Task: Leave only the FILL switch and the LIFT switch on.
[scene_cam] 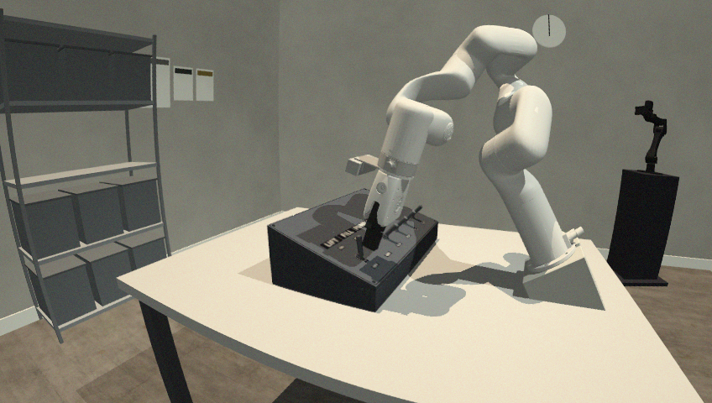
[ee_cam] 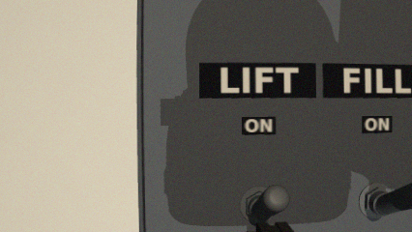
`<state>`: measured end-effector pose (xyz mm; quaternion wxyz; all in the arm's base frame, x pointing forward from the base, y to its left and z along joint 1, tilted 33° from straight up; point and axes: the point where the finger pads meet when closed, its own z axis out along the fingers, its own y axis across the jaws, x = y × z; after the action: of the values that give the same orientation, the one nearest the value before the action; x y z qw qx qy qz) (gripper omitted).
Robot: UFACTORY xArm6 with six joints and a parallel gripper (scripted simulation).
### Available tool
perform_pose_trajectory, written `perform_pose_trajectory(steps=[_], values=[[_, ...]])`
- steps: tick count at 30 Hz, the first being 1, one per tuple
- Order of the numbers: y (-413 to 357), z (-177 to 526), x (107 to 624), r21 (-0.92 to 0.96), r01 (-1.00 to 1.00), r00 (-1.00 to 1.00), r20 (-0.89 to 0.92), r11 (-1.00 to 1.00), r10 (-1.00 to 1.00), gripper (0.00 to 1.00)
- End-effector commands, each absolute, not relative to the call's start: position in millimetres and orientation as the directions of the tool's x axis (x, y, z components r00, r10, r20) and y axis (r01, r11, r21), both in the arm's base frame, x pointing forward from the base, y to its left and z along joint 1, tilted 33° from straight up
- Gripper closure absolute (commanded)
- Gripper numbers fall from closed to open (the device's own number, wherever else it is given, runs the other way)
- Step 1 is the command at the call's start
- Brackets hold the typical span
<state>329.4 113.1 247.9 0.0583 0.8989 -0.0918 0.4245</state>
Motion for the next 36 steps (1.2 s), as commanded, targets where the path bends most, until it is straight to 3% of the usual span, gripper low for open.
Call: perform_pose_trajectory(steps=[1, 36], values=[[114, 249, 330, 0.025, -0.214, 0.621, 0.775, -0.977, -0.117, 1.0], [121, 260, 297, 0.025, -0.214, 0.621, 0.775, -0.977, -0.117, 1.0]])
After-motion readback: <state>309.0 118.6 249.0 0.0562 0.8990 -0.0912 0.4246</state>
